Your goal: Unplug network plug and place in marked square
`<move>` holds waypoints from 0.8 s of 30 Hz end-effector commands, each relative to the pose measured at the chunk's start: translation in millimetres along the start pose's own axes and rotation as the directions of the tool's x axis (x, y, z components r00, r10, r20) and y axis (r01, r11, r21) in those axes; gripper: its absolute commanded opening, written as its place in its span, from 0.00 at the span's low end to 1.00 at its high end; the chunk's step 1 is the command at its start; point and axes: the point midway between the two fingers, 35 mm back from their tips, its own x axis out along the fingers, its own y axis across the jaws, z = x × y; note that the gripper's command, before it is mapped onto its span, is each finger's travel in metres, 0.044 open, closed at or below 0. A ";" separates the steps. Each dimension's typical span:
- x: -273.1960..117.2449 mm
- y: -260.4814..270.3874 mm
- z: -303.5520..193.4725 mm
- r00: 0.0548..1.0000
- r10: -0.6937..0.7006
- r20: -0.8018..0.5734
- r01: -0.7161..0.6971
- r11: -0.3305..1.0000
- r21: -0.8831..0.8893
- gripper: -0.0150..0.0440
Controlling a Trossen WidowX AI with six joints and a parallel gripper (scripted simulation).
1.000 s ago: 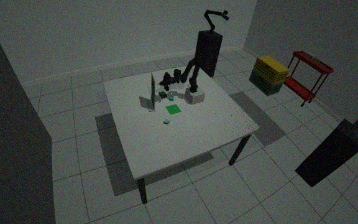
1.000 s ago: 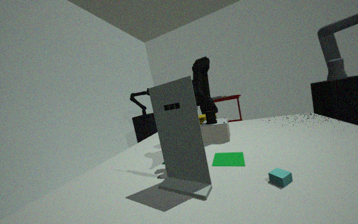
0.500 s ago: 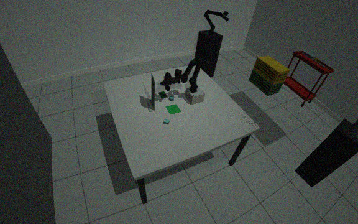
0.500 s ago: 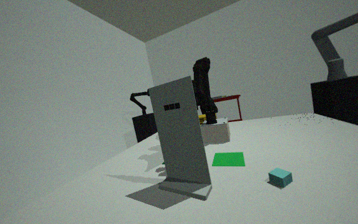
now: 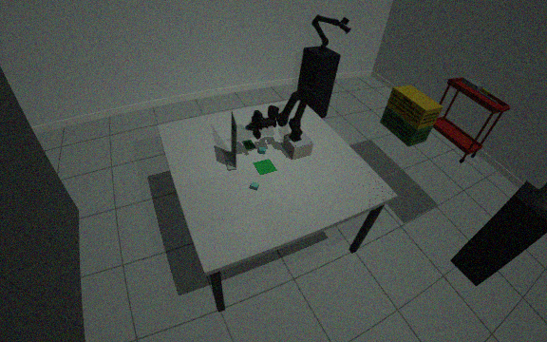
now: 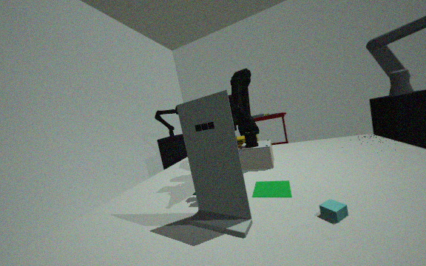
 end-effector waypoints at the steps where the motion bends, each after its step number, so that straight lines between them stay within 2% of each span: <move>1: -2.5 1.9 -0.5 1.000 0.005 0.003 -0.005 1.000 0.002 0.25; 24: -11.7 1.8 -3.5 1.000 0.005 0.003 -0.005 1.000 0.002 0.25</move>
